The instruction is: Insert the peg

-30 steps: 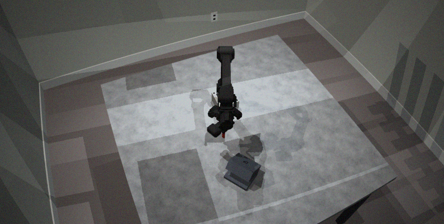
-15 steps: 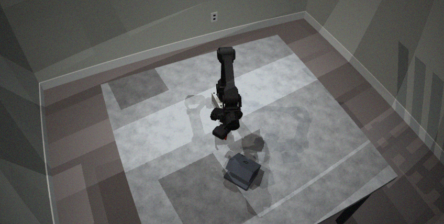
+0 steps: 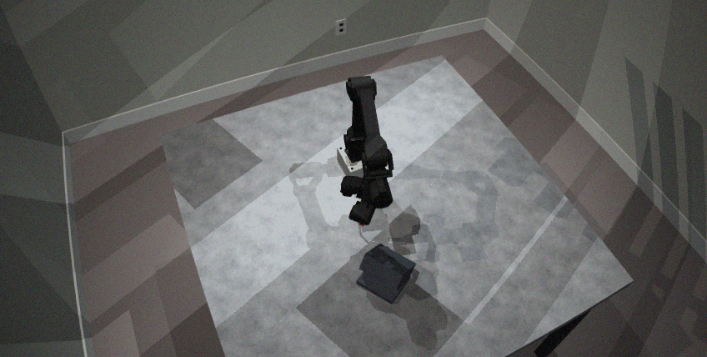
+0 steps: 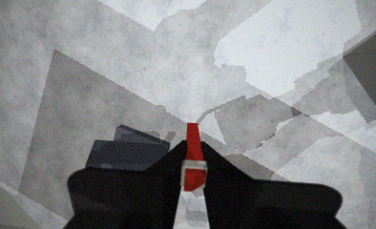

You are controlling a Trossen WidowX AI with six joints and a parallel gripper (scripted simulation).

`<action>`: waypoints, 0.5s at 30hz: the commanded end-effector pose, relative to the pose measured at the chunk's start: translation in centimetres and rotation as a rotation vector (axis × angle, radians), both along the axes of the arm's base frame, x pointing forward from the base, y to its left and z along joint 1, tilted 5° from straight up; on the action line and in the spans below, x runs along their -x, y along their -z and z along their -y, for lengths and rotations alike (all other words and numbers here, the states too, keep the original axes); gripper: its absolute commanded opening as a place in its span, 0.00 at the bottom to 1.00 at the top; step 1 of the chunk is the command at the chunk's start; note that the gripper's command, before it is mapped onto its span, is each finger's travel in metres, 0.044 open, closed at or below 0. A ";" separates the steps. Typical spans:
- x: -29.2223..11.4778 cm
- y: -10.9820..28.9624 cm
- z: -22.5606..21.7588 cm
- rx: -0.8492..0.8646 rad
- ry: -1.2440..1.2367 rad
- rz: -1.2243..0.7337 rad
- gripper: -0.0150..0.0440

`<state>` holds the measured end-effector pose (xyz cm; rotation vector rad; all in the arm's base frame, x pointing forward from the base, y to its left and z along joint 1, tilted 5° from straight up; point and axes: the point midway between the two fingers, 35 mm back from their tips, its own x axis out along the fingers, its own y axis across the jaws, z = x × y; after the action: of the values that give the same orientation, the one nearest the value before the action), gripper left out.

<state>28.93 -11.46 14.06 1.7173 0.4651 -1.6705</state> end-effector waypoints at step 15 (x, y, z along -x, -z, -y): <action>-2.2 -1.1 -1.1 0.115 -0.250 -0.033 0.25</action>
<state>30.66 -10.56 14.93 1.5284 0.5493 -1.5469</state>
